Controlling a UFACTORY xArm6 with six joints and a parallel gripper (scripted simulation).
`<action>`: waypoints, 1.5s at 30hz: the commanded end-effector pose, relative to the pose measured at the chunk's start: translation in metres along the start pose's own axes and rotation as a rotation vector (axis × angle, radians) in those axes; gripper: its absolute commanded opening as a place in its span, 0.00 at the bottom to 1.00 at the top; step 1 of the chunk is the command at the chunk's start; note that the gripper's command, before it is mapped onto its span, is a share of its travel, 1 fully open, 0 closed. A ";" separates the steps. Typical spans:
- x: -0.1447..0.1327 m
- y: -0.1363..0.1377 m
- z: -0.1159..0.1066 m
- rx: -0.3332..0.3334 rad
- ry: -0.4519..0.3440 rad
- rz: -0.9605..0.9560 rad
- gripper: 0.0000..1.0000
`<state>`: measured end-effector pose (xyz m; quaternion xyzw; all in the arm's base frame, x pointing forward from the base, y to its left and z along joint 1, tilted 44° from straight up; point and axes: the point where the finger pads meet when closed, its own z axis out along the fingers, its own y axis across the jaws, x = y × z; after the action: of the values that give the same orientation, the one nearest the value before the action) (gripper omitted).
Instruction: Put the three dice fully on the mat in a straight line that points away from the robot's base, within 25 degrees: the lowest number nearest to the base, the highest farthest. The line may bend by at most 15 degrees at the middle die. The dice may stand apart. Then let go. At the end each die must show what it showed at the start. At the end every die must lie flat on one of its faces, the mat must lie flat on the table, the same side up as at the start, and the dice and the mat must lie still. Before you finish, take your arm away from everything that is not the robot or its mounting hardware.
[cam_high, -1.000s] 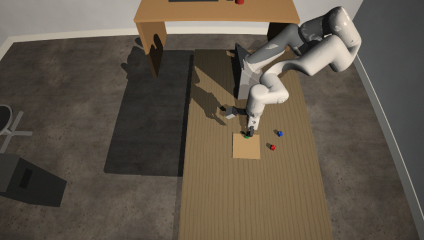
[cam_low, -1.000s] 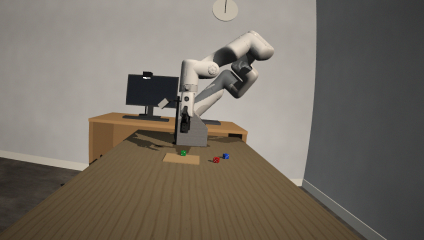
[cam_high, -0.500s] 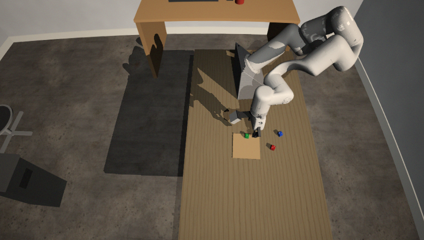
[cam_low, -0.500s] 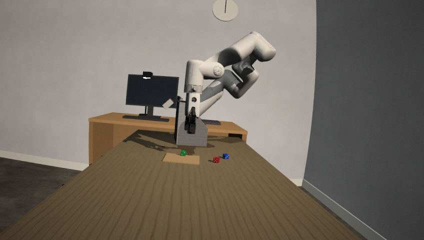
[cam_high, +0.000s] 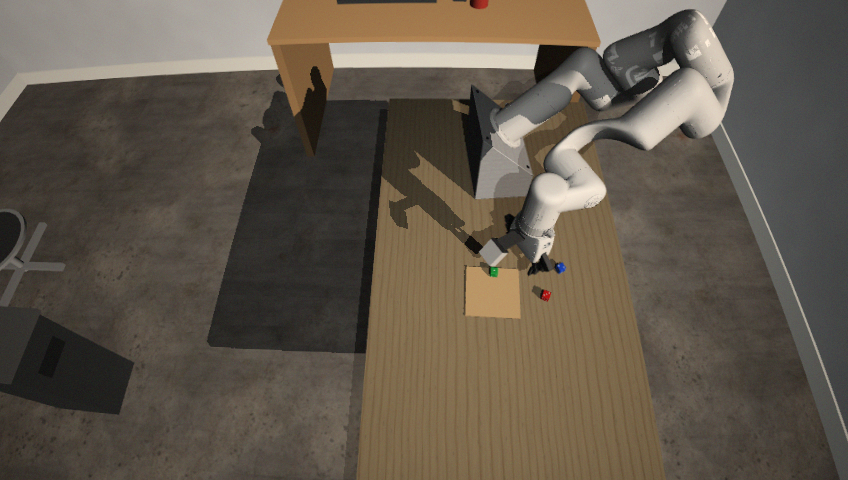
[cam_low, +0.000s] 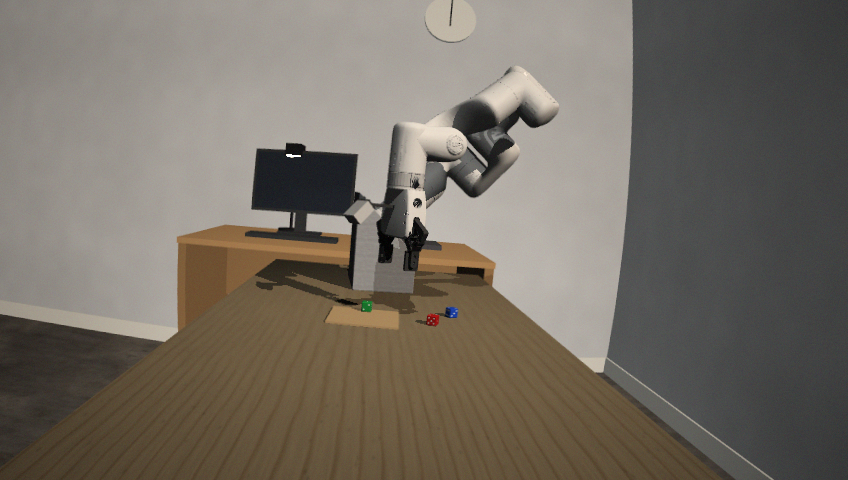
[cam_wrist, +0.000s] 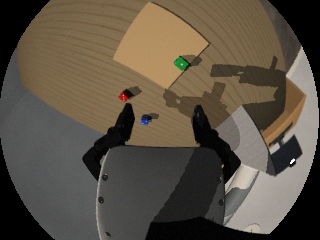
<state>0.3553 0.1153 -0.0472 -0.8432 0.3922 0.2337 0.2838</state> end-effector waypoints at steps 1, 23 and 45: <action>-0.012 -0.009 0.000 0.012 0.008 -0.174 1.00; -0.057 -0.031 0.004 0.010 0.011 -0.745 1.00; -0.111 -0.048 0.011 0.017 0.010 -1.399 1.00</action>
<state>0.3302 0.1977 0.0193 -0.9125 -0.1753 0.0216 0.3691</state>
